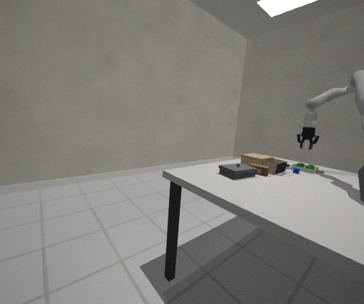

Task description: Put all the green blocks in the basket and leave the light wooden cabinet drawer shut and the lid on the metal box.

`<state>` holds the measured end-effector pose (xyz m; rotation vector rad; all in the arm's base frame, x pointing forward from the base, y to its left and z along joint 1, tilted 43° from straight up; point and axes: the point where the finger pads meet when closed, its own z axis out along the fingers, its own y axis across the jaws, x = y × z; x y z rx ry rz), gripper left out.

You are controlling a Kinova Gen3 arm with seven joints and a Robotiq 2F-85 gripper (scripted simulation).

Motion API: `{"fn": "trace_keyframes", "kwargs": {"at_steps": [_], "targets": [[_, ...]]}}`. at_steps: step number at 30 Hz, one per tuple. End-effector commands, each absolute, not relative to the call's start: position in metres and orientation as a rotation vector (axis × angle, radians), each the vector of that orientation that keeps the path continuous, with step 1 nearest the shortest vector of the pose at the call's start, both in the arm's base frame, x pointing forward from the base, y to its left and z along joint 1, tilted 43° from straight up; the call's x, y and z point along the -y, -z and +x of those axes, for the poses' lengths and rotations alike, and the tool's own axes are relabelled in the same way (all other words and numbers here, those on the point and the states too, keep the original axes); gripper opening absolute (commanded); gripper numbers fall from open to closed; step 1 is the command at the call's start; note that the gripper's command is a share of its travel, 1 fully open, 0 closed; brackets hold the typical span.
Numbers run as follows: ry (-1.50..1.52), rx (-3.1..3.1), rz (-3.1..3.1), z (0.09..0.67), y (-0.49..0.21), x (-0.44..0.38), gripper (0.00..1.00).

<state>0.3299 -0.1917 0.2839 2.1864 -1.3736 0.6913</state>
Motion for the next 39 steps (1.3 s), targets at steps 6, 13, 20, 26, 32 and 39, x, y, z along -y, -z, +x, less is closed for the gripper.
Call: {"fn": "trace_keyframes", "kwargs": {"at_steps": [6, 13, 20, 26, 32, 39], "targets": [[-0.712, 1.469, 2.130, 0.355, -0.256, 0.159, 0.57], [-0.743, 1.570, 2.073, 0.370, -0.234, 0.129, 0.57], [-0.787, 1.682, 2.002, 0.383, -0.208, 0.093, 0.57], [-0.815, 1.741, 1.962, 0.388, -0.194, 0.073, 0.57], [-0.857, 1.820, 1.906, 0.392, -0.175, 0.045, 0.57], [-0.899, 1.895, 1.851, 0.393, -0.156, 0.019, 0.57]]}}
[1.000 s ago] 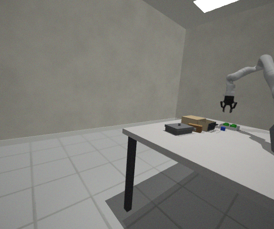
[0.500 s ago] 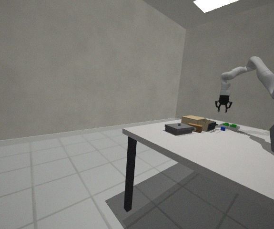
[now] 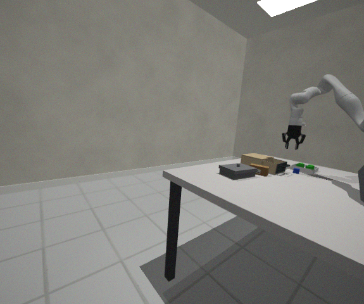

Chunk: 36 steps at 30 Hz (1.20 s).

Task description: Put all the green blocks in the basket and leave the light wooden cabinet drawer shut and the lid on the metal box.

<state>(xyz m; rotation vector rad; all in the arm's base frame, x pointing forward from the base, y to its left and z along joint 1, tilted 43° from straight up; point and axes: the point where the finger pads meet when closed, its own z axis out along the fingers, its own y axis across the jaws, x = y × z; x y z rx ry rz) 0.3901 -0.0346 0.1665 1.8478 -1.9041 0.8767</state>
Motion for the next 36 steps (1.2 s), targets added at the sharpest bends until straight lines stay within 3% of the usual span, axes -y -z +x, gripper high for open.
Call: {"fn": "trace_keyframes", "kwargs": {"at_steps": [1, 36], "targets": [[-0.899, 1.895, 1.851, 0.393, -0.156, 0.019, 0.57], [-0.956, 1.990, 1.781, 0.391, -0.133, -0.014, 0.57]]}}
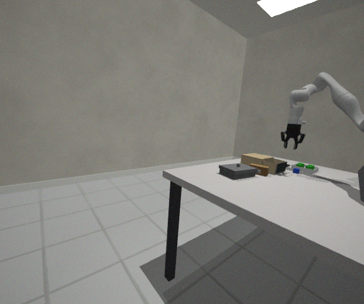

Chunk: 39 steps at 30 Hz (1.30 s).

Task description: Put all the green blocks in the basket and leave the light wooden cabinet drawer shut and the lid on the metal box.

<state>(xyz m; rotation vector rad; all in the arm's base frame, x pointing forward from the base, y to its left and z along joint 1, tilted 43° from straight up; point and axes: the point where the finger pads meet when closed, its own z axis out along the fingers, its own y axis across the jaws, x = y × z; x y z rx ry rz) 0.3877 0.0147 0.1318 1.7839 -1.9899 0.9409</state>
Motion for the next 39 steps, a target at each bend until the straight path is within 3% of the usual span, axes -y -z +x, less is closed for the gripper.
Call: {"fn": "trace_keyframes", "kwargs": {"at_steps": [1, 2, 39], "targets": [[-0.956, 1.990, 1.781, 0.3907, -0.1331, -0.0143, 0.57], [-0.956, 1.990, 1.781, 0.3907, -0.1331, -0.0143, 0.30], [-0.956, 1.990, 1.781, 0.3907, -0.1329, -0.0141, 0.30]]}}
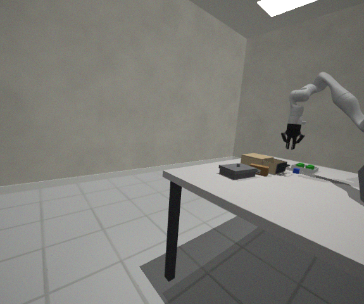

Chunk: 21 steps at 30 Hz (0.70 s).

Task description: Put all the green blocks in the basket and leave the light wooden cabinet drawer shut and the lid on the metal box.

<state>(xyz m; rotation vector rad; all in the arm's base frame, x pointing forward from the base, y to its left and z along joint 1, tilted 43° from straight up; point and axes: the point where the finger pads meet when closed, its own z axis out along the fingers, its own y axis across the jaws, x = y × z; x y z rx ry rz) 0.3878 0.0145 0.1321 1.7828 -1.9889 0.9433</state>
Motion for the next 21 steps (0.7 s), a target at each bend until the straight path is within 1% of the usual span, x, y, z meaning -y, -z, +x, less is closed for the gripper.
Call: {"fn": "trace_keyframes", "kwargs": {"at_steps": [1, 21], "targets": [[-0.956, 1.990, 1.781, 0.391, -0.133, -0.014, 0.30], [-0.955, 1.984, 1.782, 0.395, -0.111, 0.006, 0.30]]}}
